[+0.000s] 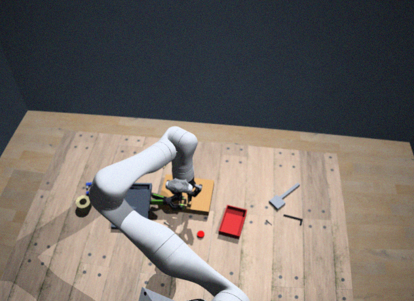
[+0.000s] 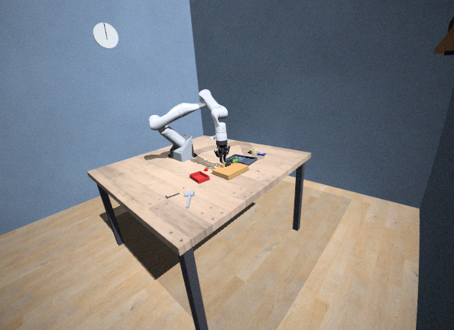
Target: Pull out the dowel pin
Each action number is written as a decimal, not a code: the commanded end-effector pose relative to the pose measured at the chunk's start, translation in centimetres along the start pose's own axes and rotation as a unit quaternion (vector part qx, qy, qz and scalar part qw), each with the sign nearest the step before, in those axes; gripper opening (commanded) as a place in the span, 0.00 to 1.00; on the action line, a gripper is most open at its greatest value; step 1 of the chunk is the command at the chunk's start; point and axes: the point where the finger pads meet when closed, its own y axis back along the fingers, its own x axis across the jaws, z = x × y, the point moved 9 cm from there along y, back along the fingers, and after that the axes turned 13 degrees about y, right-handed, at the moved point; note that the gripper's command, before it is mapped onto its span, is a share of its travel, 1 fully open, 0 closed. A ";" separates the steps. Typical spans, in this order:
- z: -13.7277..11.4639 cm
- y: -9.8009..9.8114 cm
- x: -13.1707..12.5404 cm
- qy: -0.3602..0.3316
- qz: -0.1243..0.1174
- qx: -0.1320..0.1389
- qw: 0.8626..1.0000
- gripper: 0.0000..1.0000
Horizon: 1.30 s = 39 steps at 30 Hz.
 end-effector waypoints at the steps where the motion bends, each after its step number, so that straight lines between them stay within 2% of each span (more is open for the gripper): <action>1: 0.0 -0.1 0.0 0.000 0.000 -0.001 1.000 0.34; 39: 0.0 -0.4 0.0 0.000 0.000 -0.001 1.000 0.34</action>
